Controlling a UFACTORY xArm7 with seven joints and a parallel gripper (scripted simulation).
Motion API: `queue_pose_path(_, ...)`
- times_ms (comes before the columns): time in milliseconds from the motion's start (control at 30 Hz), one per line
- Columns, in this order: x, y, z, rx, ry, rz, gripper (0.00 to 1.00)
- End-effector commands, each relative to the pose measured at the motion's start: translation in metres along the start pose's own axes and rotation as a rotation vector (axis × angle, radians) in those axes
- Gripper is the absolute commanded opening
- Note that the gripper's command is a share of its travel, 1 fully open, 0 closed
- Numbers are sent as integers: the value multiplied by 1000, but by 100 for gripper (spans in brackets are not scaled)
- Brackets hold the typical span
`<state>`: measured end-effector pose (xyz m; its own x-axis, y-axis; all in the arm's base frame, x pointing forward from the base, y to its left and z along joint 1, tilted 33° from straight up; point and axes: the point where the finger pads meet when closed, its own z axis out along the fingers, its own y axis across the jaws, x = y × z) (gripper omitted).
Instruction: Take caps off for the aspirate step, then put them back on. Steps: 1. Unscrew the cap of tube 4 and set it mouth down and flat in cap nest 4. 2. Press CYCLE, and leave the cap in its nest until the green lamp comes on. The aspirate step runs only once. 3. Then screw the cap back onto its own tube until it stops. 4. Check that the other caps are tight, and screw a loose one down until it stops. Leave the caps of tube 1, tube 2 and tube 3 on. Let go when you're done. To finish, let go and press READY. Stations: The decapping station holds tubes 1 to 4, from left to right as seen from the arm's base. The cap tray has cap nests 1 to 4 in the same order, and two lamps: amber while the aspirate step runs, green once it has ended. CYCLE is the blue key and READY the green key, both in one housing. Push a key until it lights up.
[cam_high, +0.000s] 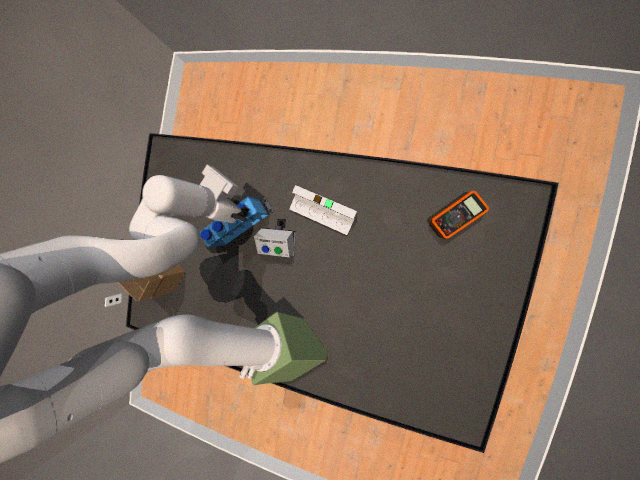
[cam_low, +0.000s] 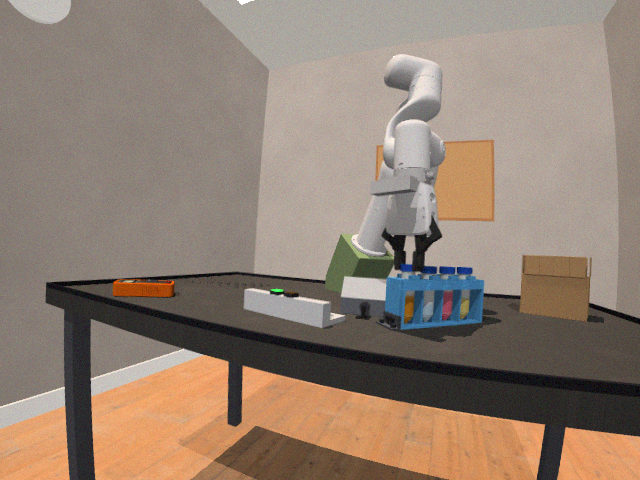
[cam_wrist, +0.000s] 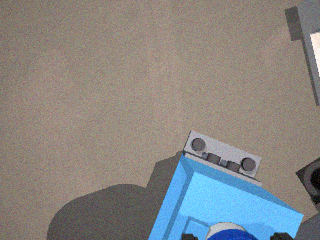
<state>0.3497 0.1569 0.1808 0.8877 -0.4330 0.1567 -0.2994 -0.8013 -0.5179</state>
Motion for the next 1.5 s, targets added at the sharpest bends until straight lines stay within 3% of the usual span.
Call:
queue_pose_path(0,1,-1,-1,3,3,33,0)
queue_pose_path(800,1,-1,0,4,1,766,0)
queue_pose_path(1067,1,-1,0,4,1,785,0)
queue_pose_path(1100,1,-1,0,4,1,785,46)
queue_pose_path(1467,1,-1,0,4,1,745,46)
